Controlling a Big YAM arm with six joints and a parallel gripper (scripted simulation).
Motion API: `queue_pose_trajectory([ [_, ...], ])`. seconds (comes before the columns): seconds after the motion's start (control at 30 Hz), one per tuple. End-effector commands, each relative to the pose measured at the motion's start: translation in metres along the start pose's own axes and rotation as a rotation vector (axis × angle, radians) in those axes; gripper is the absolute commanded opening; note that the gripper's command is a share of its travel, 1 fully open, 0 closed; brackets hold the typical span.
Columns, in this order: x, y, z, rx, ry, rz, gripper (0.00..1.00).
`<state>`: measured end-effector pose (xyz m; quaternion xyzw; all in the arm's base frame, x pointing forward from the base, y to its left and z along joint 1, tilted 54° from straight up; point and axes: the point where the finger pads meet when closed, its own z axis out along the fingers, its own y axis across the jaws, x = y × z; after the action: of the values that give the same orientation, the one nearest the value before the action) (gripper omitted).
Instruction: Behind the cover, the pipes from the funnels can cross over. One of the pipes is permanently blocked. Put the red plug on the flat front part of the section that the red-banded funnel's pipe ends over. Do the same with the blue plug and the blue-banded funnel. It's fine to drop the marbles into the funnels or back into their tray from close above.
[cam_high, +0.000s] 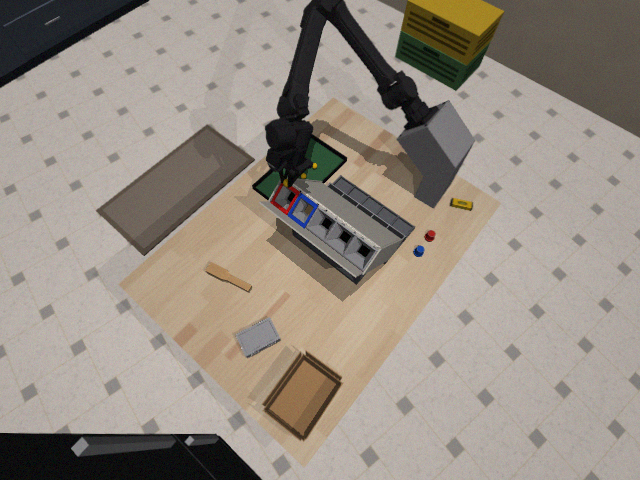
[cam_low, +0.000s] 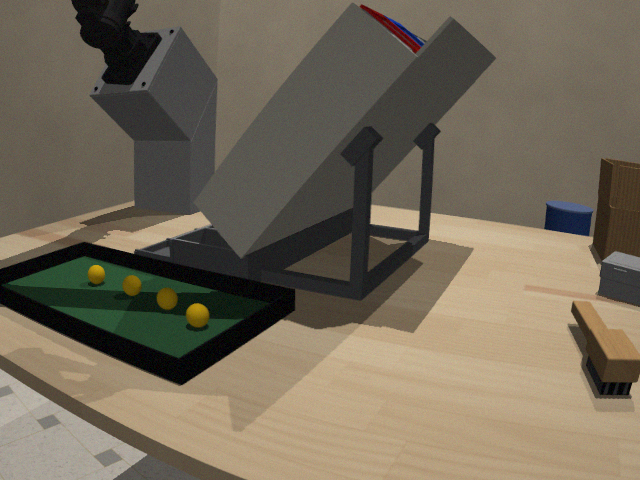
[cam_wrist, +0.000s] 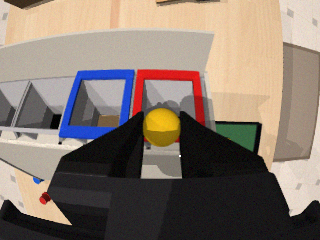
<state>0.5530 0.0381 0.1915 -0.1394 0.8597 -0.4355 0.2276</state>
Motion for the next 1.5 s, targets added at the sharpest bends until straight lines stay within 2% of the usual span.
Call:
queue_pose_trajectory([
  [0.0,-0.015,-0.014,-0.003,0.004,-0.024,0.032,0.0],
  [1.23,-0.022,-0.023,-0.003,0.0,-0.009,0.003,0.0],
  [1.47,-0.011,-0.017,0.01,-0.001,-0.008,-0.001,0.0],
])
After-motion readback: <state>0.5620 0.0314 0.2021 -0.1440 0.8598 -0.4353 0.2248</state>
